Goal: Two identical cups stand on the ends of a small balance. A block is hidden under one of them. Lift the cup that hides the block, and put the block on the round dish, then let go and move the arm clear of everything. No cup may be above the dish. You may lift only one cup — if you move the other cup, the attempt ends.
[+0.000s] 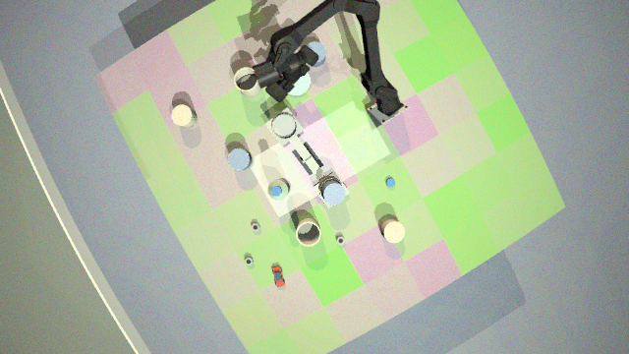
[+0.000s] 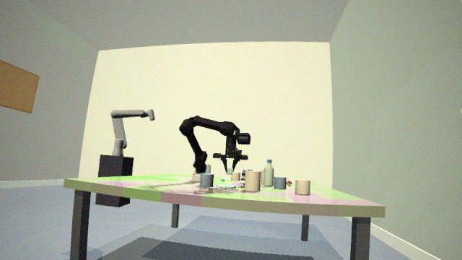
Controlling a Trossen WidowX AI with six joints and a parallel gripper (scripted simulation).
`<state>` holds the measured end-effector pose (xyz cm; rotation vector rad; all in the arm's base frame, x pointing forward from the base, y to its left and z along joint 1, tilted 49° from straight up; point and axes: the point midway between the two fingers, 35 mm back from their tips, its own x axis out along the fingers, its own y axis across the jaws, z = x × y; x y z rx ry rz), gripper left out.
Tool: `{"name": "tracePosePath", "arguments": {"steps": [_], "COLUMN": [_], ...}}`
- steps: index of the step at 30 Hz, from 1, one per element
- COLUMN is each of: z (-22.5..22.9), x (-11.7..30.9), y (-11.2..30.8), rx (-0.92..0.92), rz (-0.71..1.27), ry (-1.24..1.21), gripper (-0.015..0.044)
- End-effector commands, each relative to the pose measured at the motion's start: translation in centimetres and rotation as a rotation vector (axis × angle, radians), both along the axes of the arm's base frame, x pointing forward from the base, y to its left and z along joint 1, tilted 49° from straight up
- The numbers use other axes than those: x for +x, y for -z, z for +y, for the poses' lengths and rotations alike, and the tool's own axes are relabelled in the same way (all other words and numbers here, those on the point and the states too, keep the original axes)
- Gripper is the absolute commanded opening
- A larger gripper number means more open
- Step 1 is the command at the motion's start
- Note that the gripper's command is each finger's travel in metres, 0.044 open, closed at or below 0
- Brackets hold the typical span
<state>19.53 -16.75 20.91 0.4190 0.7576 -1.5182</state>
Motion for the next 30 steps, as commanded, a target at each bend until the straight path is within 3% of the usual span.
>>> {"name": "tracePosePath", "arguments": {"steps": [1, 30], "z": [-0.6, -5.0], "x": [-1.1, -1.8], "y": [-0.3, 3.5], "rx": [-0.018, -0.022], "rz": [-0.004, -0.005], "ry": [0.008, 0.008], "gripper": [0.0, 0.0]}}
